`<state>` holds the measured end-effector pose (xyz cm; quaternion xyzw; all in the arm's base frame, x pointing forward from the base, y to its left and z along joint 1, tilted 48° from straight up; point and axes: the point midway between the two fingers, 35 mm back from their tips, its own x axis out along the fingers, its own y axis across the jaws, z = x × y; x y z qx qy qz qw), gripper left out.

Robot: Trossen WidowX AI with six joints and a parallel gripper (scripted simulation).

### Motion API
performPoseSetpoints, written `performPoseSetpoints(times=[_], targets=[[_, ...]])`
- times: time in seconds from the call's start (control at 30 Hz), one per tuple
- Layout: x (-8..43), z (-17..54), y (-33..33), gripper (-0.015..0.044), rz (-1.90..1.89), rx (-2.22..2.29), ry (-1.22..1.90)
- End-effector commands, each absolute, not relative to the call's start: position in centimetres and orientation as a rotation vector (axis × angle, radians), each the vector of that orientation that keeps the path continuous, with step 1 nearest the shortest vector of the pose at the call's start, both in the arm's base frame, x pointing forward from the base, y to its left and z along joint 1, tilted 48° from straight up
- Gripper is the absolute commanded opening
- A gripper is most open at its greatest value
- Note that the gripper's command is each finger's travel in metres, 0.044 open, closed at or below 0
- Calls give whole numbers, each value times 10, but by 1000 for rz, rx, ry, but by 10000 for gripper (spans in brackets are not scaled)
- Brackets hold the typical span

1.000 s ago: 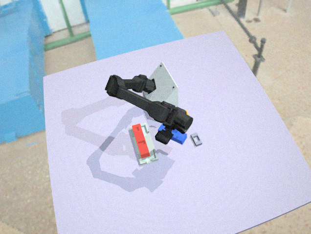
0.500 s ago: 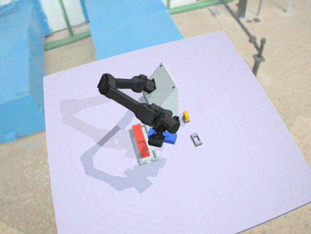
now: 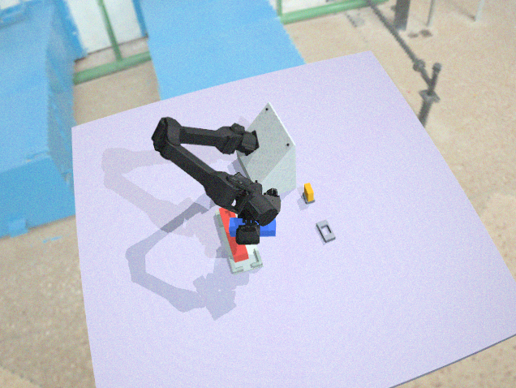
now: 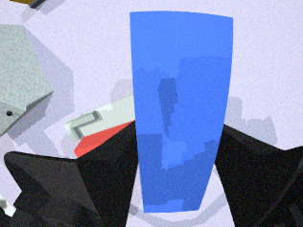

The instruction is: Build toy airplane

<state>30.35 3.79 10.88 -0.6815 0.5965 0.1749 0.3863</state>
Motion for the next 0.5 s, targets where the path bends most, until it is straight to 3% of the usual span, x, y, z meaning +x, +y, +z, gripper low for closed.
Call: performPoseSetpoints(times=[0.0,0.47], targets=[[299,116,24,0,499,-1798,1523],[281,133,-12,0,690,-1989,1532]])
